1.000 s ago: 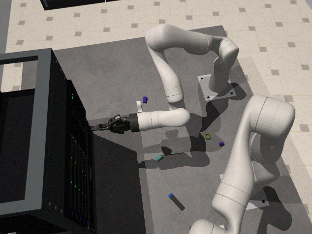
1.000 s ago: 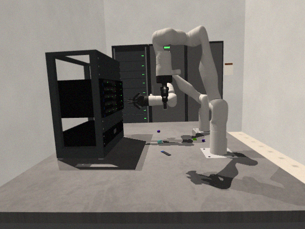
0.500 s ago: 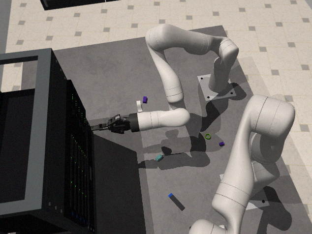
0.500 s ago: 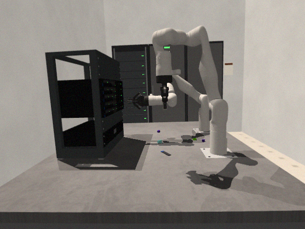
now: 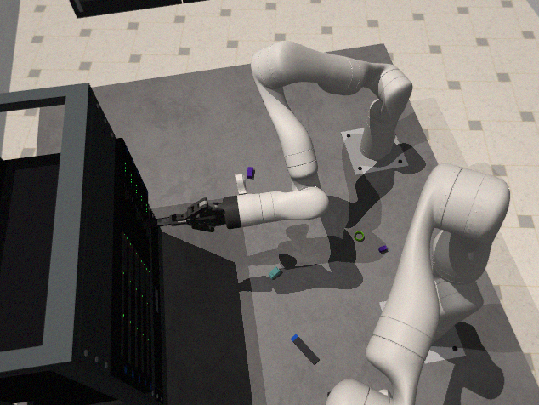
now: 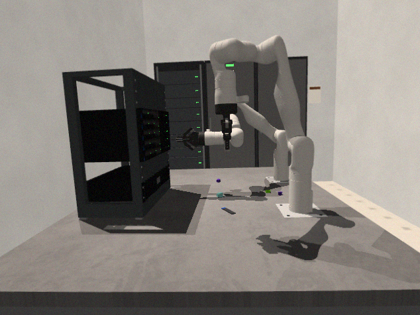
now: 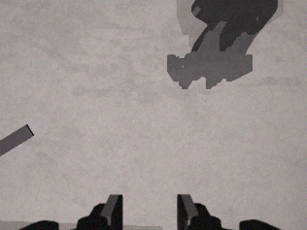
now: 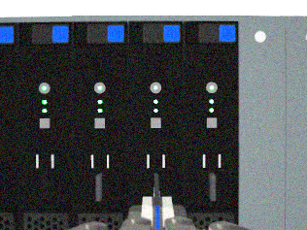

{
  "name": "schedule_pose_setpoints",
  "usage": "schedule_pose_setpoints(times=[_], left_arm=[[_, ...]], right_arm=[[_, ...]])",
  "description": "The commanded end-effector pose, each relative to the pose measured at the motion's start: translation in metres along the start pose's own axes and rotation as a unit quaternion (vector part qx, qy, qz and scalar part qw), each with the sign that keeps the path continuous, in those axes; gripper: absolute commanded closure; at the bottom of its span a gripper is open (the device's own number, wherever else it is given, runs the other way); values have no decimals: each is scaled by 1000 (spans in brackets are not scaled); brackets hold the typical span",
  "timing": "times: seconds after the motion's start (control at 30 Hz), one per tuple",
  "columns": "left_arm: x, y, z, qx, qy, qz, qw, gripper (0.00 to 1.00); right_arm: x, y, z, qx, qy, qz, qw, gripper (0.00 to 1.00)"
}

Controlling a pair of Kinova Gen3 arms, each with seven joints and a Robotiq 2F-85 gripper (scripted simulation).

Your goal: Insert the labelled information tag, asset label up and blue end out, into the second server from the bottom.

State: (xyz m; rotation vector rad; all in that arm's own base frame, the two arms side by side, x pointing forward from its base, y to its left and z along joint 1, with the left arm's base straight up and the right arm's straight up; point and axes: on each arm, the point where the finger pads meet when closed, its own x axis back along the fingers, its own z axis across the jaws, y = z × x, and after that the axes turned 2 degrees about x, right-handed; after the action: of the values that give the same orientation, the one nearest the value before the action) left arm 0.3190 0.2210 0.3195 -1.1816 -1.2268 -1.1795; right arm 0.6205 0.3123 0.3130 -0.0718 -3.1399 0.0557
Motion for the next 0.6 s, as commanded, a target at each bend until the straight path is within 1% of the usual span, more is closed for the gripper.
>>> schedule_pose_setpoints(times=[0.0,0.57], left_arm=[[0,0,0,0,0,-1,1000,606],[0,0,0,0,0,-1,1000,606]], right_arm=[[0,0,-1,-1,-1,0,1000,987],[-2,0,-1,0,-1,0,1000,987]])
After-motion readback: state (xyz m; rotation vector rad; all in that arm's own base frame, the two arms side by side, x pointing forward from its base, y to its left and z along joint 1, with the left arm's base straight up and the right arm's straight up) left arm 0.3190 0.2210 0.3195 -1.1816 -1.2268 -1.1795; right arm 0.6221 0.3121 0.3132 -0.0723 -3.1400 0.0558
